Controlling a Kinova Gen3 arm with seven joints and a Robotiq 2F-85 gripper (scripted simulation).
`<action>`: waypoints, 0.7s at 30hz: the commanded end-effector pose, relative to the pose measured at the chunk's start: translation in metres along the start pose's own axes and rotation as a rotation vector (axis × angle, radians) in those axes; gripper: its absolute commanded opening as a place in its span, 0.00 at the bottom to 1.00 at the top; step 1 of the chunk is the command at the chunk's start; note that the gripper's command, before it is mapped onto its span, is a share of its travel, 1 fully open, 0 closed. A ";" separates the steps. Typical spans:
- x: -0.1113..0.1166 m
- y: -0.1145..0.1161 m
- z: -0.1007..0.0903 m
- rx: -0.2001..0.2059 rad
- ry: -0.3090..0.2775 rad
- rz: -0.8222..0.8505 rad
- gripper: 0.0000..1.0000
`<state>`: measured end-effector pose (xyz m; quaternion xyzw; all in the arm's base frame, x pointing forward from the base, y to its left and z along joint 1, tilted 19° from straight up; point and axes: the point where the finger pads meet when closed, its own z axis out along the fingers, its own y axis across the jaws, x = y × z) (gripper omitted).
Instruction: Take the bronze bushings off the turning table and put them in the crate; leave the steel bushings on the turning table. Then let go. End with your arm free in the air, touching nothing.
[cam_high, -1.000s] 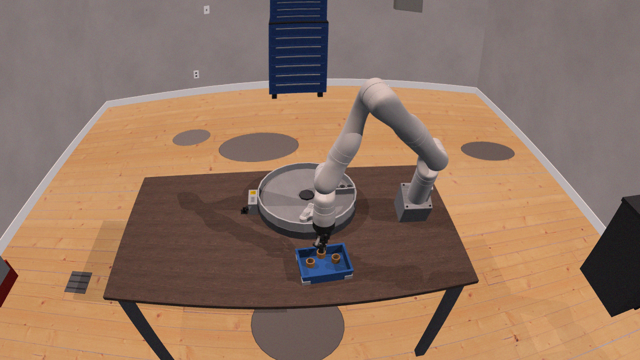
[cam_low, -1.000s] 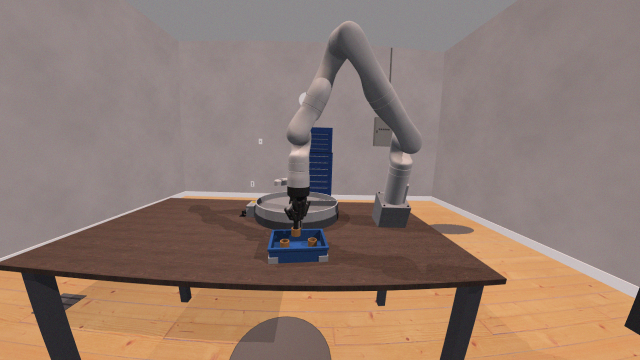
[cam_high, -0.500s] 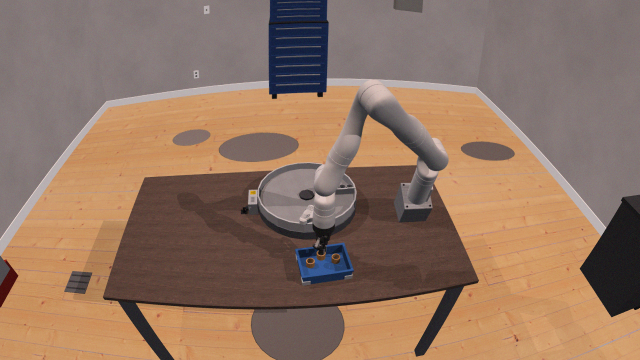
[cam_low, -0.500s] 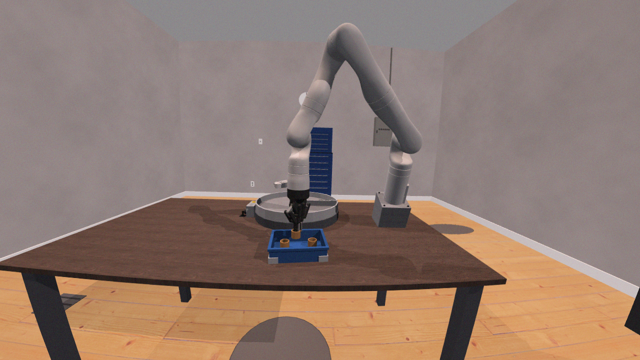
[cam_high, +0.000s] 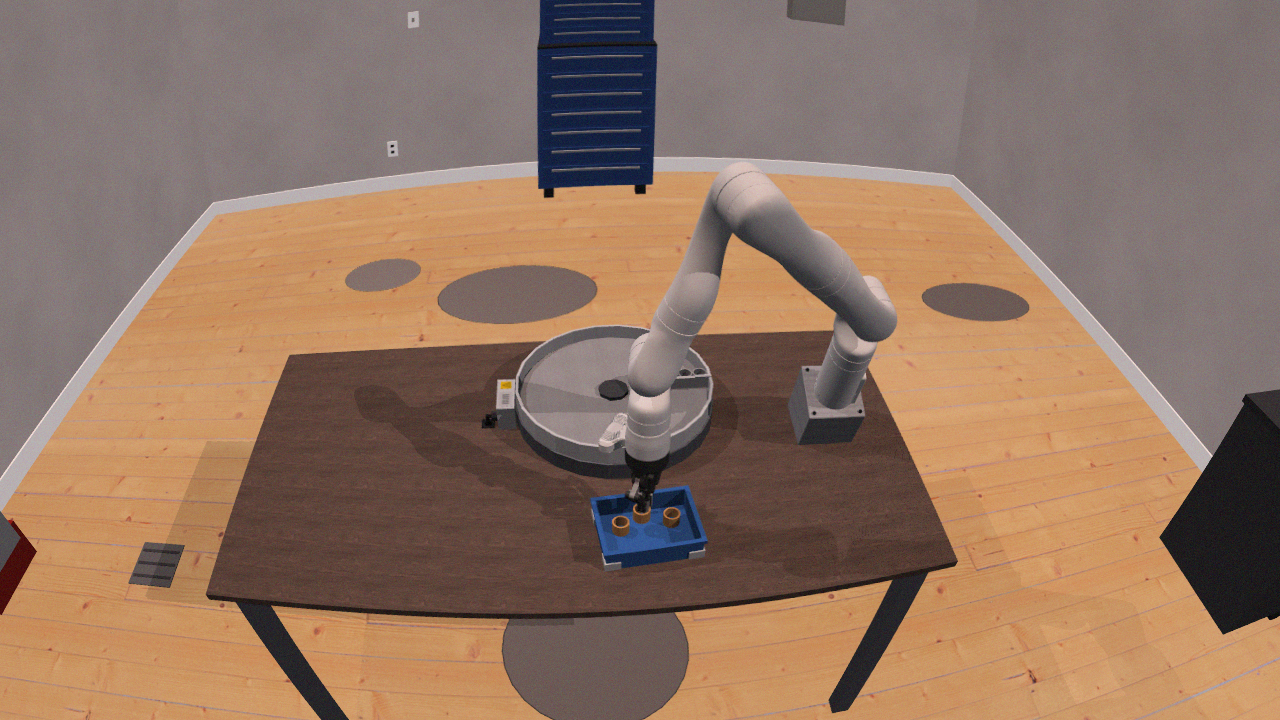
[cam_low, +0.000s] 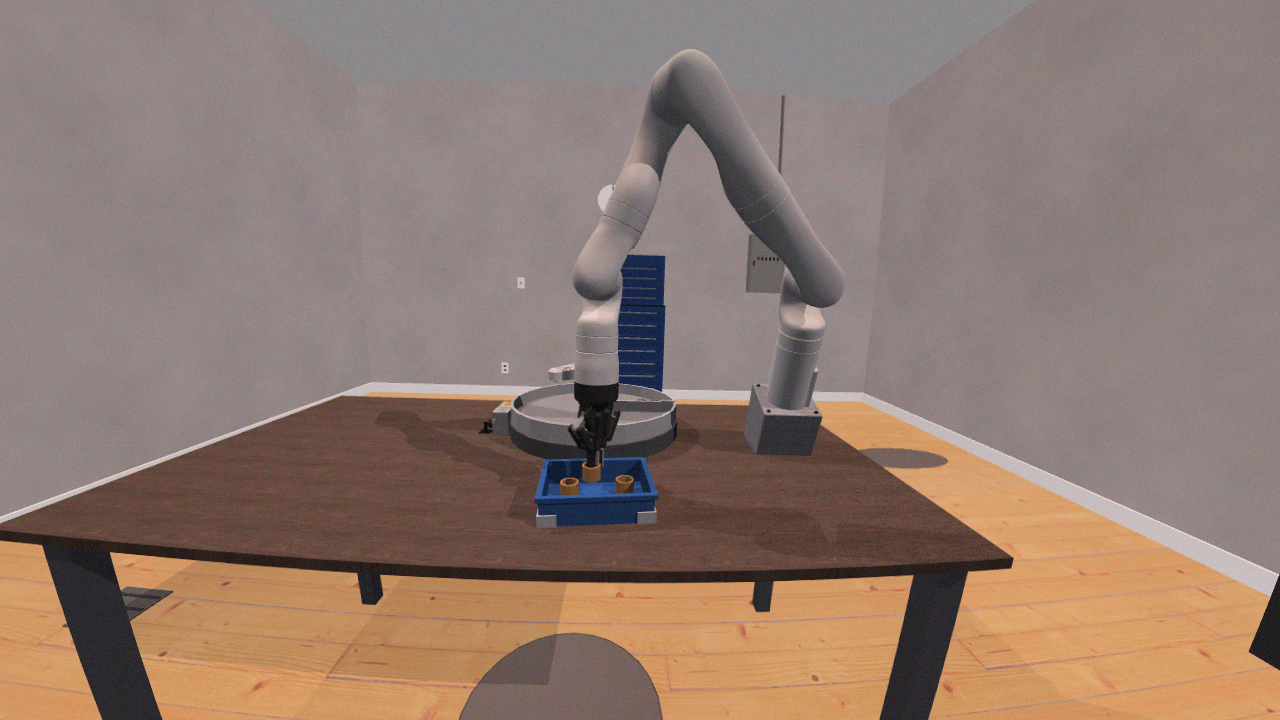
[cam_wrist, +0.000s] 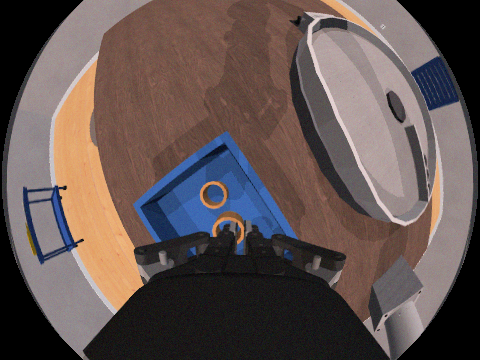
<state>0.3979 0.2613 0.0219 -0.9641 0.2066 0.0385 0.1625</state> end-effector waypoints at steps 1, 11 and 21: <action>0.000 0.001 0.001 -0.001 -0.002 0.001 0.00; 0.000 0.001 0.004 -0.001 -0.001 0.001 0.00; 0.000 0.001 0.010 -0.001 -0.002 0.001 0.00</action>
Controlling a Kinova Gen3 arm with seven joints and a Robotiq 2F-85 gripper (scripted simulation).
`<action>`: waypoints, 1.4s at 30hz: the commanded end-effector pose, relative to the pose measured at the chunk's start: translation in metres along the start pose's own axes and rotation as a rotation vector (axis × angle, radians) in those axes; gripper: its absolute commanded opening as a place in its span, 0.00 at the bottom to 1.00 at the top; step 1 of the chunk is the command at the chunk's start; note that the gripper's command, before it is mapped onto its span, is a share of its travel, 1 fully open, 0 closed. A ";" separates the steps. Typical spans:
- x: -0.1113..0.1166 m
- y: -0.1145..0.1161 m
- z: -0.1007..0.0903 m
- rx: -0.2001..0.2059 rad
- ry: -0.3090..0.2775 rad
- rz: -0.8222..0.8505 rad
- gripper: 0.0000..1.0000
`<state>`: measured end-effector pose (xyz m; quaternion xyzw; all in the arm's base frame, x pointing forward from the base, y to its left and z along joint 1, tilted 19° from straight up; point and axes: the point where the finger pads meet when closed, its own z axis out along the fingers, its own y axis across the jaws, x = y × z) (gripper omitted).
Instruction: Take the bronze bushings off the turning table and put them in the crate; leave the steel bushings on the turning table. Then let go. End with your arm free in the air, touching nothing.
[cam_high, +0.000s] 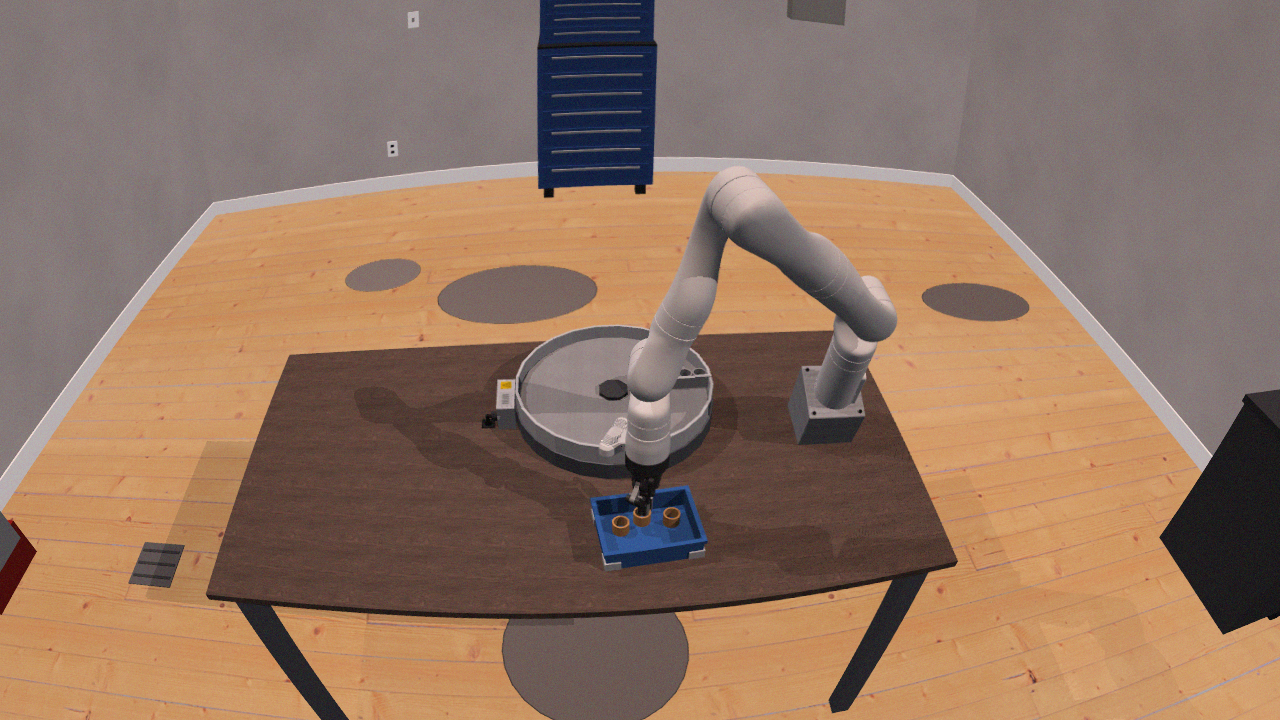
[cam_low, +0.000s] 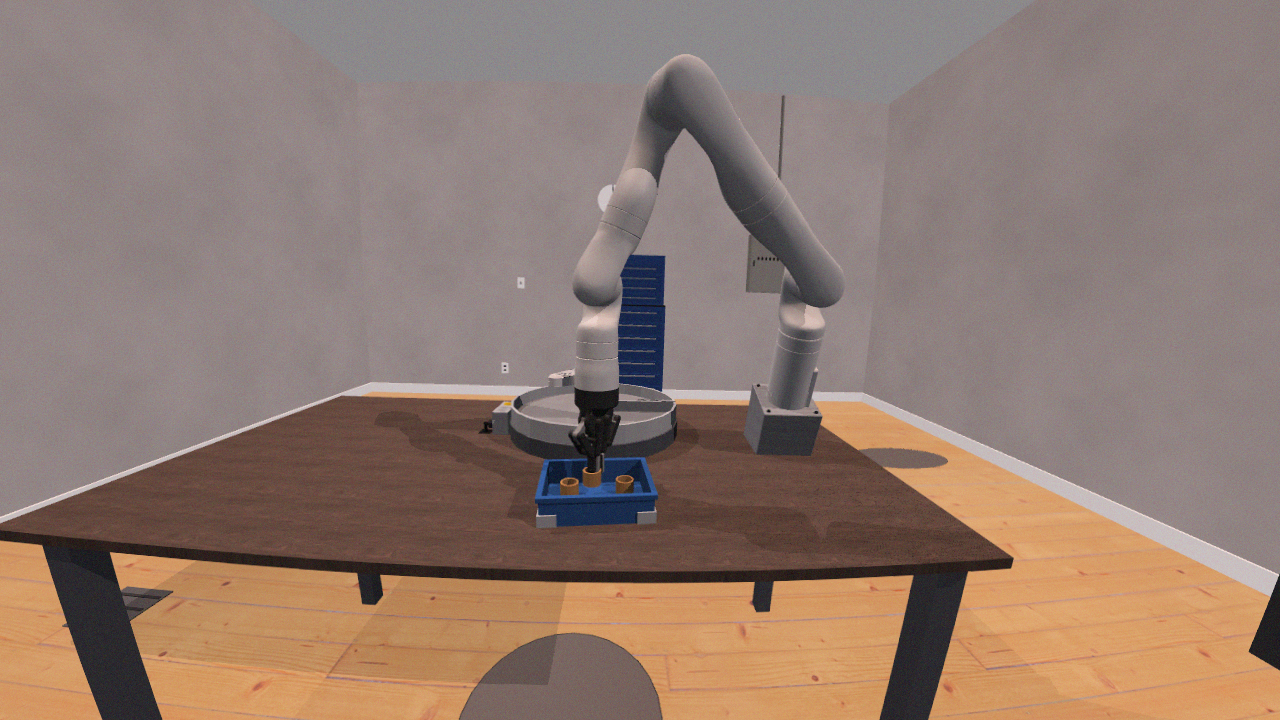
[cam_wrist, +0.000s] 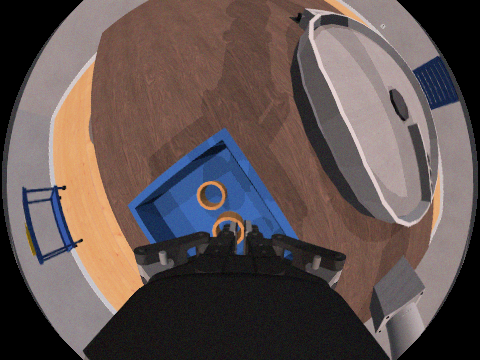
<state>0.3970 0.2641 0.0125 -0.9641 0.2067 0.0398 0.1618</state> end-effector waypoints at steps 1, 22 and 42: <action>0.000 0.000 0.000 0.000 0.001 0.000 0.00; 0.000 0.000 0.008 0.000 0.001 0.000 0.00; 0.000 0.000 0.019 0.000 0.000 0.000 0.00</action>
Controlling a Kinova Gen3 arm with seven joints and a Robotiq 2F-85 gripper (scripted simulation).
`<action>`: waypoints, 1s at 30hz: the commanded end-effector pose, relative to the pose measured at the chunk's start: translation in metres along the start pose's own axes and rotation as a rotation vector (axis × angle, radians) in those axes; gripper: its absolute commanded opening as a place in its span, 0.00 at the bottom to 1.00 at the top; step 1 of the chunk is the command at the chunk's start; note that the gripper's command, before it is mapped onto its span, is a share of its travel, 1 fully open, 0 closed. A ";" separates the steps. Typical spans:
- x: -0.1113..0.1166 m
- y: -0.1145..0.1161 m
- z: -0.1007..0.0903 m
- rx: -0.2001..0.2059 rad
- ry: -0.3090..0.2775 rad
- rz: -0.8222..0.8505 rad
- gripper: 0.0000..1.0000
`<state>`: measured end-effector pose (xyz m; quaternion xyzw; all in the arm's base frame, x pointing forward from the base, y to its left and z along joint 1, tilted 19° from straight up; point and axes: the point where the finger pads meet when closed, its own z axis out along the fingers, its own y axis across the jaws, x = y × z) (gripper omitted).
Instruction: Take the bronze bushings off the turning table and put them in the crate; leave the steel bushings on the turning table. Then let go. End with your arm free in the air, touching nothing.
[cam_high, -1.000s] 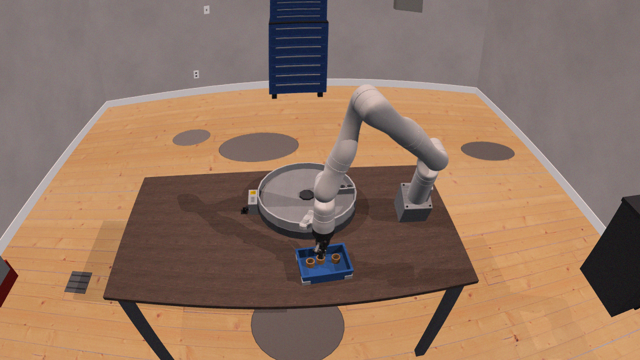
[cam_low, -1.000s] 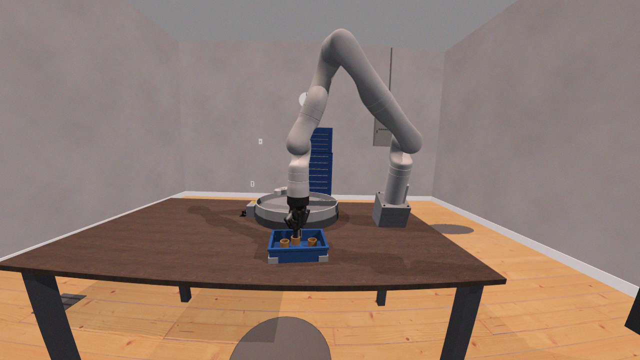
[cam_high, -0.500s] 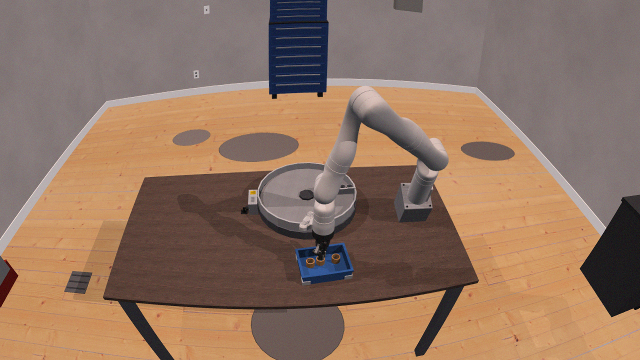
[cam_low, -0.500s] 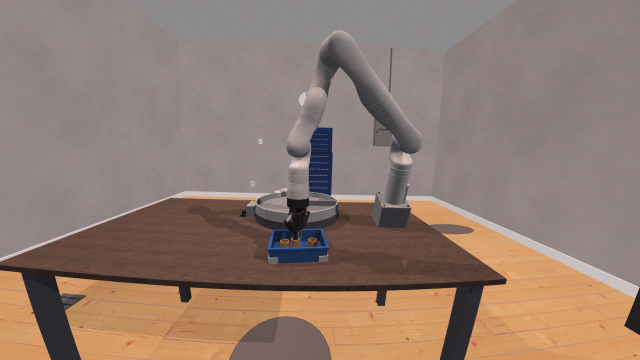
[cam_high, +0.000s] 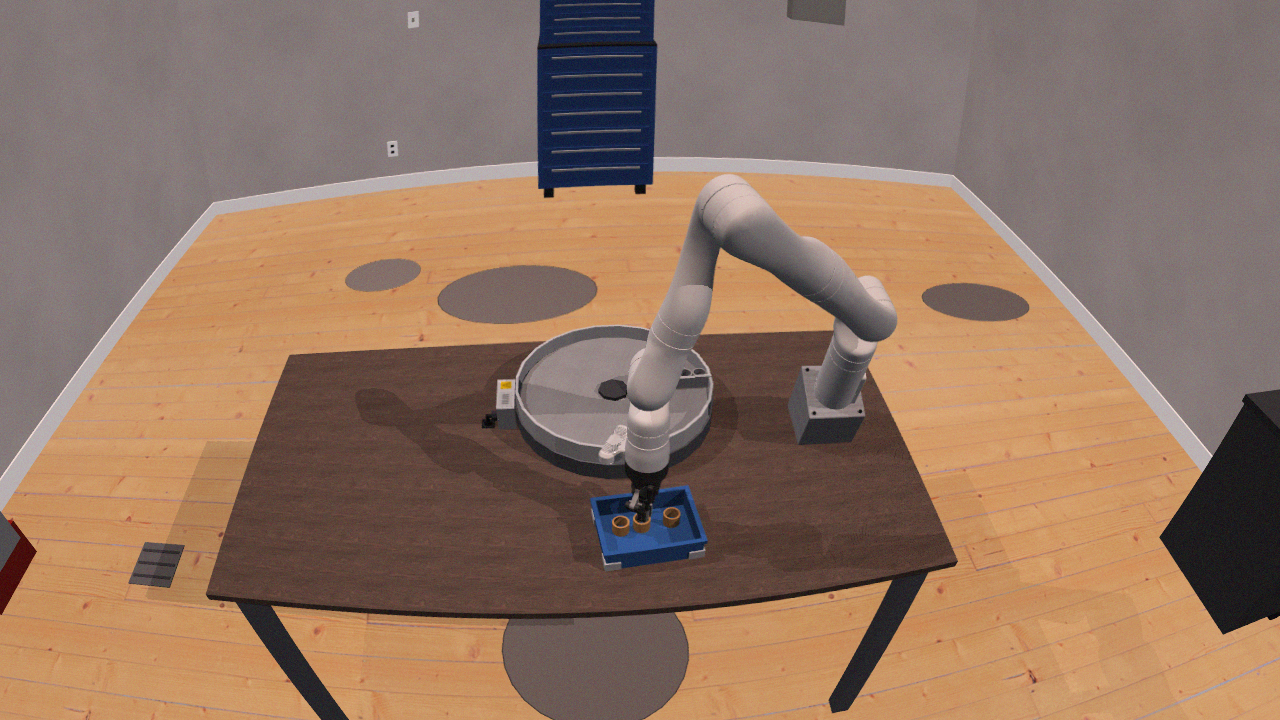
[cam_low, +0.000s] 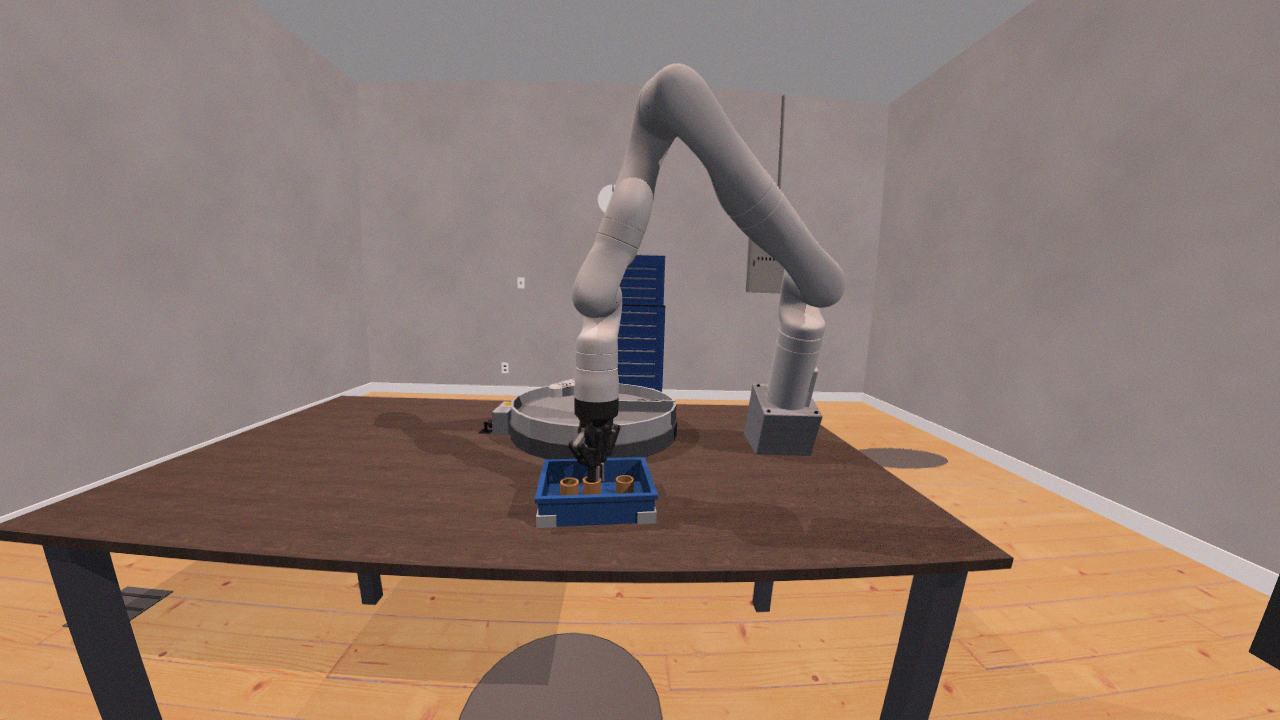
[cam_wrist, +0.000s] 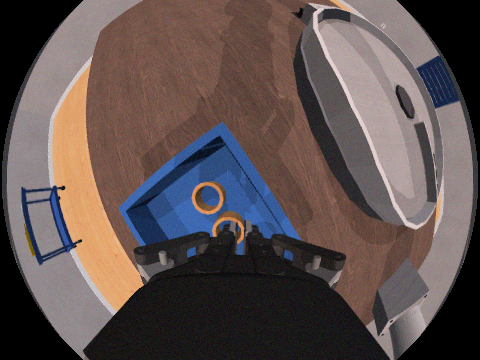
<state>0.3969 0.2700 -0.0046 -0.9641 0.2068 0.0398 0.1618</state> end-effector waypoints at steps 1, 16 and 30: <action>0.000 0.000 0.001 0.000 0.000 0.000 0.00; 0.000 0.000 0.002 0.000 0.000 0.000 0.16; 0.000 0.000 0.002 0.000 0.000 0.000 0.16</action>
